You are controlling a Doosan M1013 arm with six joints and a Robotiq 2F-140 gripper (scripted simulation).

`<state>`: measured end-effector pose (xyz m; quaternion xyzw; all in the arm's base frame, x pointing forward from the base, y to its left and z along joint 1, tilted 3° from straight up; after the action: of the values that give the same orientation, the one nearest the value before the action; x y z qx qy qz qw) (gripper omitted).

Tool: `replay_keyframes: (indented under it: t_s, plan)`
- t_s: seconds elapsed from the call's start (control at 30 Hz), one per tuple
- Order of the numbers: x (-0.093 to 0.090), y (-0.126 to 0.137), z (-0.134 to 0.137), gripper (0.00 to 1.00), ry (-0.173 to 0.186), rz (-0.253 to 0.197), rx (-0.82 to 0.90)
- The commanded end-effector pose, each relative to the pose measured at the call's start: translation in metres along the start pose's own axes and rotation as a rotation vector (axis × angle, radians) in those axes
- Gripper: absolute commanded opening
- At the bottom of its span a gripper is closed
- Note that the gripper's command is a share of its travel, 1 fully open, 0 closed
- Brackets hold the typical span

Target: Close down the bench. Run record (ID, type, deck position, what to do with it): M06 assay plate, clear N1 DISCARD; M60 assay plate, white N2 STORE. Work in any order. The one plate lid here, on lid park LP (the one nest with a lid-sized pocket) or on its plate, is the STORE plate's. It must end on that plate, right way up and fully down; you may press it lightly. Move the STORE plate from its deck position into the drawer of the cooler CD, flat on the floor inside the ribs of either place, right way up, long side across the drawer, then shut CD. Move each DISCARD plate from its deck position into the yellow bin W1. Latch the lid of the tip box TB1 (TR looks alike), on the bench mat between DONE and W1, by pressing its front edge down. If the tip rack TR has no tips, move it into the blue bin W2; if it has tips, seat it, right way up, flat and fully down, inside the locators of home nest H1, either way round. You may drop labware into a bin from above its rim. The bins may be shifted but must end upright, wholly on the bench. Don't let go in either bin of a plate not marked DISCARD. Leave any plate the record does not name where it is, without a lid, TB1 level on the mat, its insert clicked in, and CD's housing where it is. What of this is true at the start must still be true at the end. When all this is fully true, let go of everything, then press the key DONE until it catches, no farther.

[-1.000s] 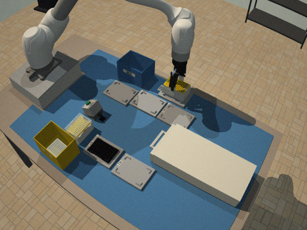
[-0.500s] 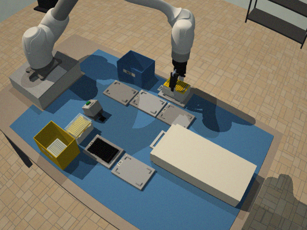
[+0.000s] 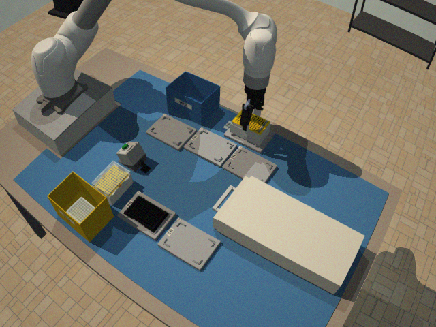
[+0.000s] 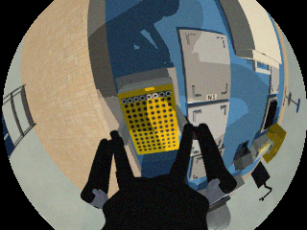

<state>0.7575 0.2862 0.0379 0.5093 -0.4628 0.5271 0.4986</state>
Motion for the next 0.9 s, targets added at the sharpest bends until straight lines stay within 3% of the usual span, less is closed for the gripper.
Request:
replay_keyframes:
  t_s: [0.0,0.67,0.7,0.87]
  plan:
    - [-0.0004,0.0,0.0,0.0,0.0,0.0,0.0]
    - [-0.0047,0.0,0.0,0.0,0.0,0.0,0.0]
    - [-0.0047,0.0,0.0,0.66,0.0,0.0,0.0]
    - [-0.0047,0.0,0.0,0.66,0.0,0.0,0.0]
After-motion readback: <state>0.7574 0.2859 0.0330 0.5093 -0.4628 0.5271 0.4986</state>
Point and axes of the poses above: the point where the finger pads meet when closed, its own x axis back along the fingers, its own z axis across the jaws, y = z × x, the point moved 10 cm from there along x, back along the fingers, and after that the axes turned 6 degrees about x, right-handed, at the moved point
